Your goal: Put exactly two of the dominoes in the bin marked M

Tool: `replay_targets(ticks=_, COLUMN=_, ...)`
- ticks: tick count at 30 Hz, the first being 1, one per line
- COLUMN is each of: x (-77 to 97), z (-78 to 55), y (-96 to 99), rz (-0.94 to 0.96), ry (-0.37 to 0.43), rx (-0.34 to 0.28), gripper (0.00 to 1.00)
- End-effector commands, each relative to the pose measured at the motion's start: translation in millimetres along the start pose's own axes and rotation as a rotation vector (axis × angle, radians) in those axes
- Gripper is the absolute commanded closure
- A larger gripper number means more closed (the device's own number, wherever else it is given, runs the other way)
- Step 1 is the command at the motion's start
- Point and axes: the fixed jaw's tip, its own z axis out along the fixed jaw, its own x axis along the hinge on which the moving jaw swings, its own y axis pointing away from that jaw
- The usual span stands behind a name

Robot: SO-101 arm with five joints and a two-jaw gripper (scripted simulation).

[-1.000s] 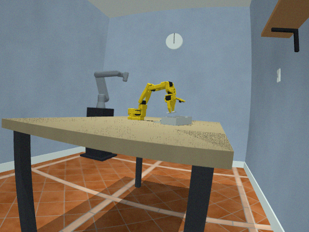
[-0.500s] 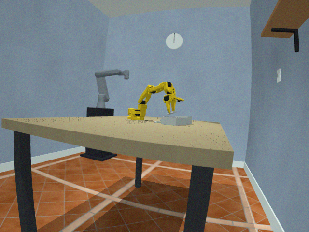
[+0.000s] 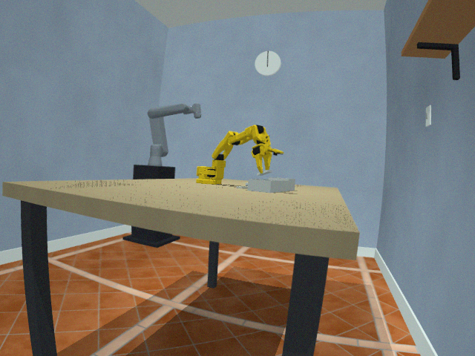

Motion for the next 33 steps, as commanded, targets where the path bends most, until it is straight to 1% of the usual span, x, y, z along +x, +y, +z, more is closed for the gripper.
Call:
replay_targets(ticks=1, x=-8.5, z=-12.5, y=-3.0, rz=0.018, ry=-0.055, rx=0.002, gripper=1.00)
replay_targets(ticks=24, x=-8.5, z=-12.5, y=-3.0, rz=0.018, ry=-0.055, rx=0.002, gripper=1.00)
replay_targets(ticks=25, x=-14.7, z=-14.5, y=-9.4, rz=0.053, ry=-0.094, rx=0.008, gripper=1.00)
replay_targets(ticks=33, x=-14.7, z=-14.5, y=-9.4, rz=0.053, ry=-0.094, rx=0.008, gripper=1.00)
